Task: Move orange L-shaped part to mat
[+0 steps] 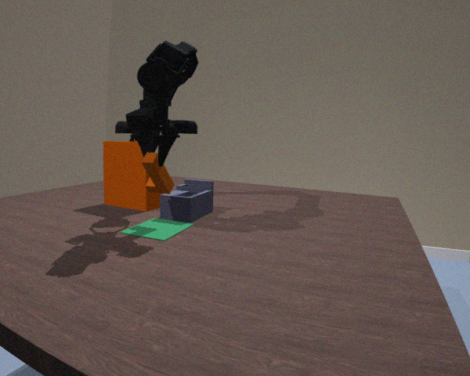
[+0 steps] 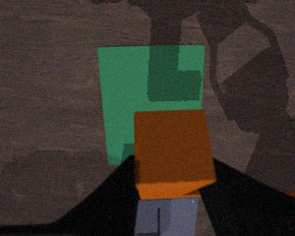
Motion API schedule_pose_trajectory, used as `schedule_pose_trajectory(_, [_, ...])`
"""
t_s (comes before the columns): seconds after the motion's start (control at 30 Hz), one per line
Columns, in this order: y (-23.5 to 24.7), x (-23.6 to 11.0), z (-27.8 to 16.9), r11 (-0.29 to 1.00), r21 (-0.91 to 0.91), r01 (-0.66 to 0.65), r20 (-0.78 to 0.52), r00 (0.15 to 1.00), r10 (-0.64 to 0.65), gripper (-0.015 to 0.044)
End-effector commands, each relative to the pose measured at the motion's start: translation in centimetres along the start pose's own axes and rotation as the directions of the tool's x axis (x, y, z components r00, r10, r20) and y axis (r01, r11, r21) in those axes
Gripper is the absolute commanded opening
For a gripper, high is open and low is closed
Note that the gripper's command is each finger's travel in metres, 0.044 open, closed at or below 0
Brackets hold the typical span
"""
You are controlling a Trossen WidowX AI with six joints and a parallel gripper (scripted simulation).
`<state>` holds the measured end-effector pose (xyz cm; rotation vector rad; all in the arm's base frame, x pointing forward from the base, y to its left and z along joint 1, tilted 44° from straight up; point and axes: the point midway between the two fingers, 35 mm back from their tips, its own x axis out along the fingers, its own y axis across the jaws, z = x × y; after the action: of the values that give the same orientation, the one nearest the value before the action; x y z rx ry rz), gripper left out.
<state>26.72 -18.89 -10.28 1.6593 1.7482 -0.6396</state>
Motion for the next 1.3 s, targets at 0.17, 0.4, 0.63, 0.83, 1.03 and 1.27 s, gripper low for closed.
schedule_pose_trajectory(0.17, [-0.1, 1.5, 0.0, 1.000, -0.001, 0.003, -0.002, 1.000, -0.003, 0.0000])
schedule_pose_trajectory(0.4, [-0.1, 2.7, 0.0, 1.000, -0.001, 0.003, -0.003, 1.000, -0.003, 0.0000])
schedule_pose_trajectory(0.63, [-0.1, 3.9, 0.0, 1.000, -0.001, 0.003, -0.003, 1.000, -0.003, 0.0000])
schedule_pose_trajectory(0.83, [-0.1, 4.8, 0.0, 1.000, -0.001, 0.003, -0.003, 1.000, -0.003, 0.0000])
schedule_pose_trajectory(1.03, [-0.1, 5.8, 0.0, 1.000, -0.001, 0.003, -0.004, 1.000, -0.003, 0.0000])
schedule_pose_trajectory(1.27, [-0.1, 6.9, 0.0, 1.000, -0.002, 0.002, -0.004, 1.000, -0.002, 0.0000])
